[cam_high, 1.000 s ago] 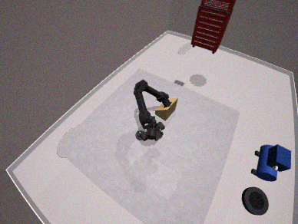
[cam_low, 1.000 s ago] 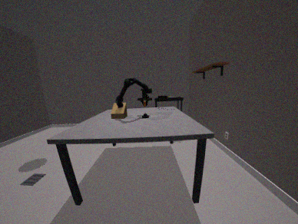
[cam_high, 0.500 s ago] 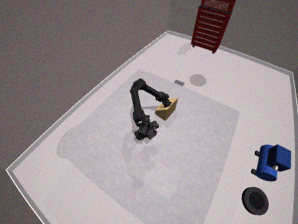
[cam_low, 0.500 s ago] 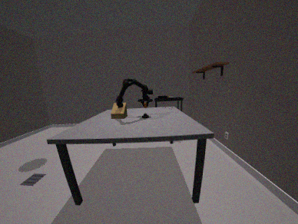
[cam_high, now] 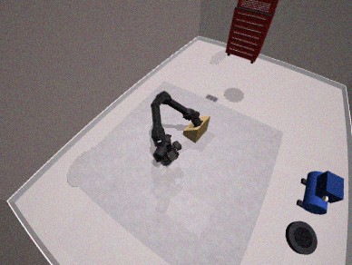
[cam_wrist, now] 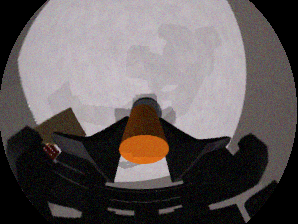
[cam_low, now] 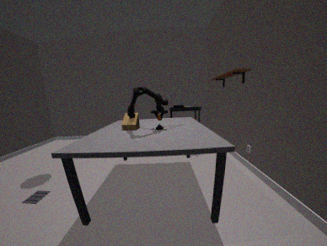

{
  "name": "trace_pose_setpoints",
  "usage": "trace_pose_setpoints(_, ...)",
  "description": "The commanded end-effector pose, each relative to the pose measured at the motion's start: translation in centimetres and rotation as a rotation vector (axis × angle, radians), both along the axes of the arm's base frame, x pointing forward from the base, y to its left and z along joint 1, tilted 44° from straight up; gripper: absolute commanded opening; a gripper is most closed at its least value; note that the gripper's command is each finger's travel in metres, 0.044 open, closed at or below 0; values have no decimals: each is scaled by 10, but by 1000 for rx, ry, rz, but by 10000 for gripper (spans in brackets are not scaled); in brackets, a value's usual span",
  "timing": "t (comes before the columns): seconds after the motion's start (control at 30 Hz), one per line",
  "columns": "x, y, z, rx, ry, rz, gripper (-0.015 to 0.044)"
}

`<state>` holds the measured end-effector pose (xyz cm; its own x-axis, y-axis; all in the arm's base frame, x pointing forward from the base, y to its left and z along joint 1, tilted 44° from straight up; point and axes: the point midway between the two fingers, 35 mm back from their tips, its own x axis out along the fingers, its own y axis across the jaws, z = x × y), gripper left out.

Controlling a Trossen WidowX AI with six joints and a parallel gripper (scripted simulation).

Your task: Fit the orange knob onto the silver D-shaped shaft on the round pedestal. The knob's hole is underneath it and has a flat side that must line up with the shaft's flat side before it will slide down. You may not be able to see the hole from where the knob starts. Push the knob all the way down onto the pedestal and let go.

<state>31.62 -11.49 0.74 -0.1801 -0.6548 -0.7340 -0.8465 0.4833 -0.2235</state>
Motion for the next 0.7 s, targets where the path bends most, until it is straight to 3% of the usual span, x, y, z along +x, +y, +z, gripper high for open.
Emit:
trace_pose_setpoints(0.0, -4, -11, 6, -9, 6, 4, 0)
trace_pose_setpoints(0.33, -11, -29, 15, -21, 10, -1, 0)
trace_pose_setpoints(0.67, -16, -47, -3, -23, 6, -6, 0)
